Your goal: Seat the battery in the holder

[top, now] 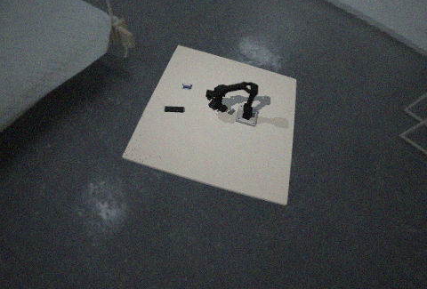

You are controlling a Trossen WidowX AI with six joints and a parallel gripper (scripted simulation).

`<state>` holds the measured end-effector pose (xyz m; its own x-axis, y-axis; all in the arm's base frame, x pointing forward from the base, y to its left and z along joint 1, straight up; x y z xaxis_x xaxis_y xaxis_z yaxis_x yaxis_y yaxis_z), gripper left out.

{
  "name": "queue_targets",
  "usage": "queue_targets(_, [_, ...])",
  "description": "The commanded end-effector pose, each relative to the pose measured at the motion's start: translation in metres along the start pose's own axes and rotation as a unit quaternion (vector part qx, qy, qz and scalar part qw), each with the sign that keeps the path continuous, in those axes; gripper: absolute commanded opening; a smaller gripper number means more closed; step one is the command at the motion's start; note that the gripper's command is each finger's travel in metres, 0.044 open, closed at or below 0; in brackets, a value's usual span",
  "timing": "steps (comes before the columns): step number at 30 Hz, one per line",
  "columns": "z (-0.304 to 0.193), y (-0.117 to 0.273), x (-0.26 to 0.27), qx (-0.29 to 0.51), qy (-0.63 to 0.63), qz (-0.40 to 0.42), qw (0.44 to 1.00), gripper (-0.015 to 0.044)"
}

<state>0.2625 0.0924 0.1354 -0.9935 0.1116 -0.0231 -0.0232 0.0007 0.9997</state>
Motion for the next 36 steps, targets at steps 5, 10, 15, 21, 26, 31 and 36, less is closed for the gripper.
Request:
queue_targets(5, [-0.017, 0.004, -0.004, -0.001, 0.179, -0.001, 0.984, 0.0064])
queue_targets(10, [-0.026, 0.006, -0.006, 0.0, 0.283, -0.001, 0.959, 0.0064])
queue_targets(15, [-0.036, 0.008, -0.008, 0.0, 0.384, 0.0, 0.923, 0.0064])
queue_targets(21, [-0.047, 0.01, -0.01, 0.001, 0.499, 0.0, 0.866, 0.0064])
queue_targets(26, [-0.057, 0.012, -0.011, 0.002, 0.589, 0.001, 0.808, 0.0064])
queue_targets(31, [-0.066, 0.013, -0.011, 0.003, 0.67, 0.002, 0.743, 0.0064])
queue_targets(36, [-0.068, 0.014, -0.011, 0.002, 0.68, 0.002, 0.733, 0.0064])
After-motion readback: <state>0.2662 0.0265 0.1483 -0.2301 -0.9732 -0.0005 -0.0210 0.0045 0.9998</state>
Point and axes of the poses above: the point midway between the two fingers, 35 mm back from their tips, its own y axis back along the fingers, its own x axis across the jaws, z = x × y, the point moved 6 cm from there along y, back along the fingers, and after that the axes turned 13 degrees about y, right-handed, at the moved point
